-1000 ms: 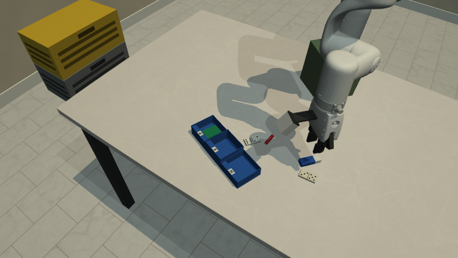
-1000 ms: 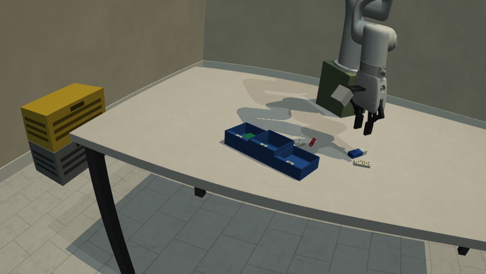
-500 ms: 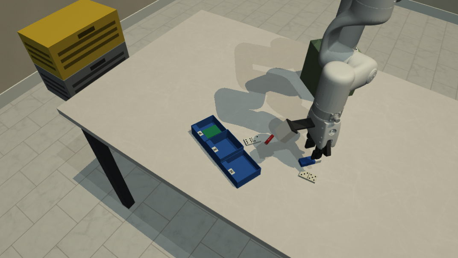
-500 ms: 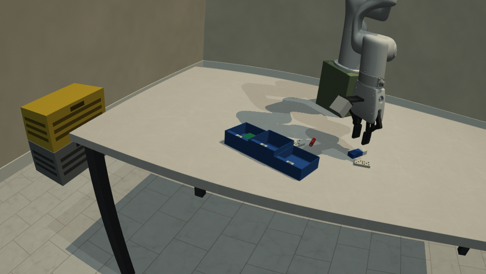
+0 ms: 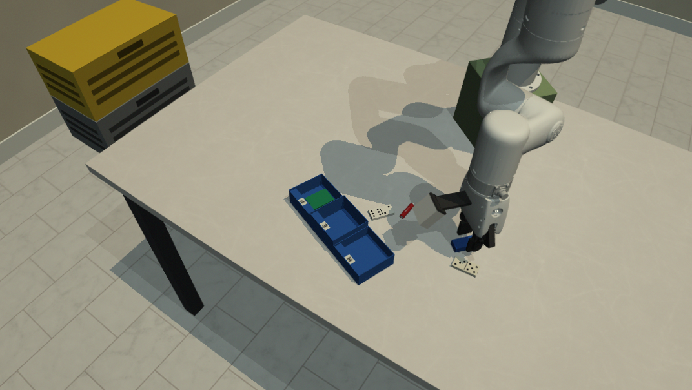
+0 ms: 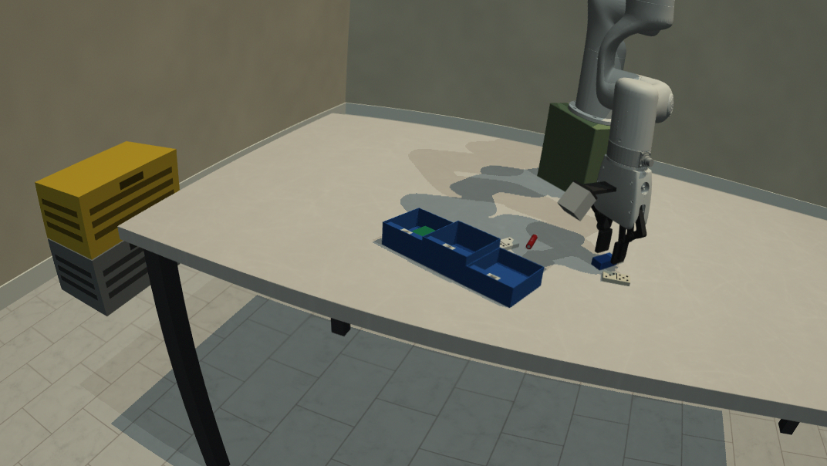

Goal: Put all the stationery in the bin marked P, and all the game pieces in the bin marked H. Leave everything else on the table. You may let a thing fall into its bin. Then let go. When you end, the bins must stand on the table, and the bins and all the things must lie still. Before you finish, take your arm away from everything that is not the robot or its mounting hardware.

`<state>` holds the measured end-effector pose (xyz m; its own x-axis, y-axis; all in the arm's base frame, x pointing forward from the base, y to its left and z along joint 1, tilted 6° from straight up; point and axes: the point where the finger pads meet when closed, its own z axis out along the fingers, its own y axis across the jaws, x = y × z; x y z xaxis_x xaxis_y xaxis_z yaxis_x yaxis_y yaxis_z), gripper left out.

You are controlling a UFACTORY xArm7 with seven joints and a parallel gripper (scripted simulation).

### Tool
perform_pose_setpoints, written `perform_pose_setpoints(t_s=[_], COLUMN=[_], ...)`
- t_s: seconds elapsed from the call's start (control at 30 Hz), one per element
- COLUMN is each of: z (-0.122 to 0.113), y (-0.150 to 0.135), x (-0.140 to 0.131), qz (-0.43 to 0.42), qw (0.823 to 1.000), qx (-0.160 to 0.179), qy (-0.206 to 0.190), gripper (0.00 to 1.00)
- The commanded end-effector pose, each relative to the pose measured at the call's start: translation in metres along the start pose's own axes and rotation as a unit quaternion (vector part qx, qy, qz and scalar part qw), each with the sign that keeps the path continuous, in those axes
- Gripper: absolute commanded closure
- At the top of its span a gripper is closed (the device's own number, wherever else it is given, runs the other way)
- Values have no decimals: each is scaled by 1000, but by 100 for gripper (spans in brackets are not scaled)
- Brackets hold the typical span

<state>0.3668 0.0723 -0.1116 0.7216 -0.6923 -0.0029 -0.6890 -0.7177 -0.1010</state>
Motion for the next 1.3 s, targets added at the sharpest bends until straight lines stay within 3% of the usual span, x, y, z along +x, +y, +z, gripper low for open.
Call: perform_pose_setpoints(t_s=[0.0, 0.6, 0.63, 1.27], z=[5, 11, 11, 11], y=[0, 0, 0, 0], x=[0, 0, 0, 0], qz=[0, 0, 0, 0], qw=[1000, 1000, 1000, 1000], qx=[1, 1, 1, 1], qy=[1, 1, 1, 1], gripper=[62, 62, 100, 100])
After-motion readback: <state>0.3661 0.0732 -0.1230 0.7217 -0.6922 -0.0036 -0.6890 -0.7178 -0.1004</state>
